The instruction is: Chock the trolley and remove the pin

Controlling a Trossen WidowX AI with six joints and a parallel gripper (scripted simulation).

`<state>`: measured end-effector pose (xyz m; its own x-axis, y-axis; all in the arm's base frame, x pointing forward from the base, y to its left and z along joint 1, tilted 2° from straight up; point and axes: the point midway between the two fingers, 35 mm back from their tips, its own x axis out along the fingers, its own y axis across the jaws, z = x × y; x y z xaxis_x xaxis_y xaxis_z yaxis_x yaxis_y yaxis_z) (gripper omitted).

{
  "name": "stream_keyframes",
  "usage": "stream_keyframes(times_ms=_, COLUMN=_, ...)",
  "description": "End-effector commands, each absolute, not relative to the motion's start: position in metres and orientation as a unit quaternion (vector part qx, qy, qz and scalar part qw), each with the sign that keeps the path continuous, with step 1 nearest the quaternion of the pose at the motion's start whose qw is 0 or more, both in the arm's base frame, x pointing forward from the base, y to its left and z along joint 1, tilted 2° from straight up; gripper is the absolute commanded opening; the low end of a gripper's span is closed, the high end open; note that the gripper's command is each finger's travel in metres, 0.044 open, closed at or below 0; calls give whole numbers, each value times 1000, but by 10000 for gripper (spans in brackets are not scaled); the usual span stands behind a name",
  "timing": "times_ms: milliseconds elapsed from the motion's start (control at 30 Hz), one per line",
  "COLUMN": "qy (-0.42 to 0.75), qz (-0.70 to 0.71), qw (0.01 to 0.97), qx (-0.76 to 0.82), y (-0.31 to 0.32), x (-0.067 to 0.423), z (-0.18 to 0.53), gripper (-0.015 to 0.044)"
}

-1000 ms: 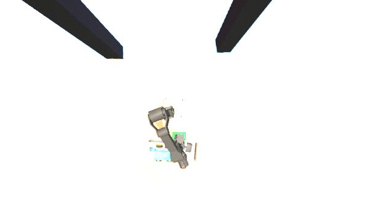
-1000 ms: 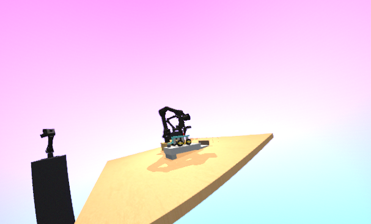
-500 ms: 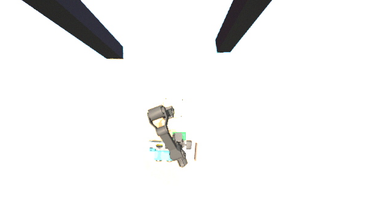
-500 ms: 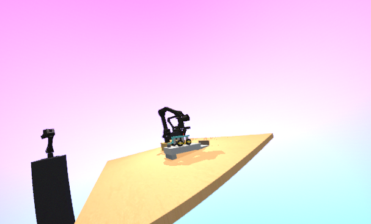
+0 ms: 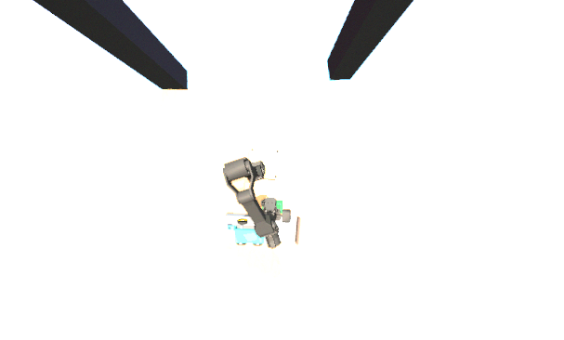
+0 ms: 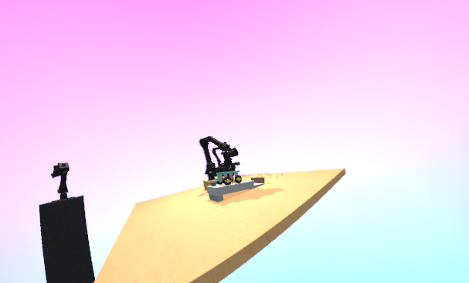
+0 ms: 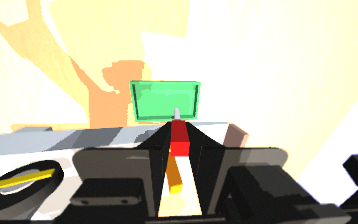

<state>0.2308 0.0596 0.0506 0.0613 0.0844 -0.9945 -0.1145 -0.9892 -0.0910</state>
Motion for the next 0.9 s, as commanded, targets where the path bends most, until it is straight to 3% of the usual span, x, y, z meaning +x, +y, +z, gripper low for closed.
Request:
stream_keyframes(times_ms=0, qy=-12, qz=682, qw=89, qx=-726, y=64, x=231, z=39, gripper=0)
stream_keyframes(times_ms=500, qy=-16, qz=682, qw=92, qx=-726, y=84, x=235, z=3, gripper=0)
stream_keyframes(times_ms=733, qy=-15, qz=682, qw=92, qx=-726, y=80, x=235, z=3, gripper=184)
stream_keyframes(times_ms=867, qy=-15, qz=682, qw=92, qx=-726, y=77, x=235, z=2, gripper=190)
